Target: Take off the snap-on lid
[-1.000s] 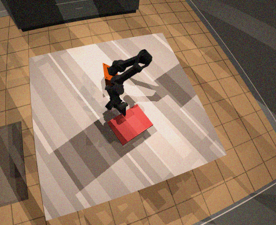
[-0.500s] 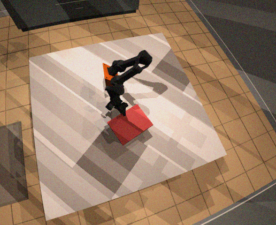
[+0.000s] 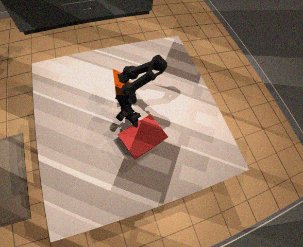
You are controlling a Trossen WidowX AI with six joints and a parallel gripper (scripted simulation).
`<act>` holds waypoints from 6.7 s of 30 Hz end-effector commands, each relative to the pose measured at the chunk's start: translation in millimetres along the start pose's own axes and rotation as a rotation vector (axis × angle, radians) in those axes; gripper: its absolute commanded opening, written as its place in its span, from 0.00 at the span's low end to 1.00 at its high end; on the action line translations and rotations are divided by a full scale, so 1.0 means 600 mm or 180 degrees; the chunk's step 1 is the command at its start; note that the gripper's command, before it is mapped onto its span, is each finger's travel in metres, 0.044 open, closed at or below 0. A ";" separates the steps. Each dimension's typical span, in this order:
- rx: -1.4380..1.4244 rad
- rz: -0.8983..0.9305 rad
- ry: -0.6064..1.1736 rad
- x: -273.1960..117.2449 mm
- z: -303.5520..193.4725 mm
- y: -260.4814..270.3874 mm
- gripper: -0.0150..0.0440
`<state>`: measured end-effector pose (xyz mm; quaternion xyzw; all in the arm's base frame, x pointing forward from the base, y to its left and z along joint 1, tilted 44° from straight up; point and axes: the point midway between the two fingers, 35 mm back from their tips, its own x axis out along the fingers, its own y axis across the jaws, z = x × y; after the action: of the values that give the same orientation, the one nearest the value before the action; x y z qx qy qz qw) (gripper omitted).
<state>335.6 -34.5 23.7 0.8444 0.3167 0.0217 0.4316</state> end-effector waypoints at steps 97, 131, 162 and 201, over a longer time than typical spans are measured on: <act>0.0009 -0.0001 -0.0002 -0.015 -0.001 0.019 0.25; 0.0009 0.0000 -0.0002 -0.012 -0.001 0.022 0.25; 0.0009 0.0000 -0.0002 -0.009 -0.001 0.024 0.25; -0.0002 0.0006 -0.0008 -0.045 0.000 0.093 0.25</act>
<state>340.7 -69.1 65.6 0.8463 0.3179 0.0178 0.4270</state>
